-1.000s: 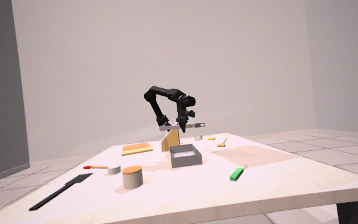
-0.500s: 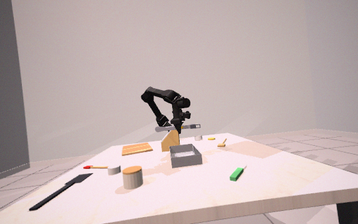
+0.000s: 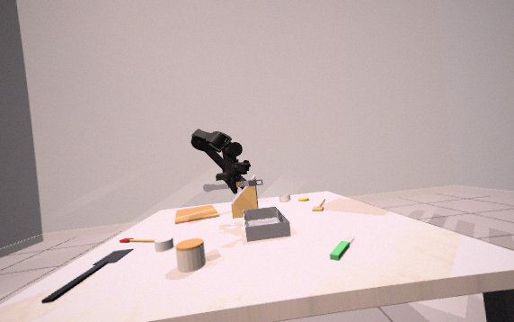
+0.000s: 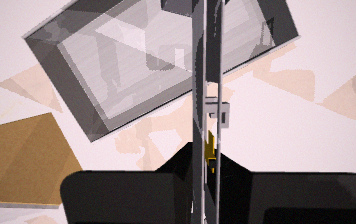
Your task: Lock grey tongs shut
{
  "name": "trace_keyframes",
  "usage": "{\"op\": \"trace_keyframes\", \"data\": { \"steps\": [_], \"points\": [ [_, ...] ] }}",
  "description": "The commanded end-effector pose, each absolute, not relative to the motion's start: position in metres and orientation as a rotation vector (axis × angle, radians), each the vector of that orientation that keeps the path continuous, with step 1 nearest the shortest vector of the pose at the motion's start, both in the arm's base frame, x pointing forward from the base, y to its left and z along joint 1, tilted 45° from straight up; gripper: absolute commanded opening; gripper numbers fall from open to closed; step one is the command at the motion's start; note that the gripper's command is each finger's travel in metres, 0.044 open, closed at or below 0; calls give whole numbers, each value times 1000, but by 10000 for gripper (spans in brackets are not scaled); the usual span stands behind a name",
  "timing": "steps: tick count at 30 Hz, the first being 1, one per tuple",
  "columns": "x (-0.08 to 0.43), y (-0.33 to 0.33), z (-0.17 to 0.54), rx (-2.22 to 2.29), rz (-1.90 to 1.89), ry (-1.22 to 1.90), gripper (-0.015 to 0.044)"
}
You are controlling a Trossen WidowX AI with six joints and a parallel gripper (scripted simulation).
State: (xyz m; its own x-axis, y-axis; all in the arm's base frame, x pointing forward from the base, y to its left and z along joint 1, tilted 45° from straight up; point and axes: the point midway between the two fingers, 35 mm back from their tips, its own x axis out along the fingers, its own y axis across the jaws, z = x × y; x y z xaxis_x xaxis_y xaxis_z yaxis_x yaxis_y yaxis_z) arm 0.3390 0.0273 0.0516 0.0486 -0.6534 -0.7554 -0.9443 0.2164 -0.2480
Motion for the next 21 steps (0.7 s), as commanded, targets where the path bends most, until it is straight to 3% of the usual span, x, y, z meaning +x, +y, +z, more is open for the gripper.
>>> {"op": "trace_keyframes", "data": {
  "steps": [1,21],
  "points": [
    [338,10,69,-1491,415,1673,-150],
    [301,-84,153,-1330,180,1659,-150]
  ]
}}
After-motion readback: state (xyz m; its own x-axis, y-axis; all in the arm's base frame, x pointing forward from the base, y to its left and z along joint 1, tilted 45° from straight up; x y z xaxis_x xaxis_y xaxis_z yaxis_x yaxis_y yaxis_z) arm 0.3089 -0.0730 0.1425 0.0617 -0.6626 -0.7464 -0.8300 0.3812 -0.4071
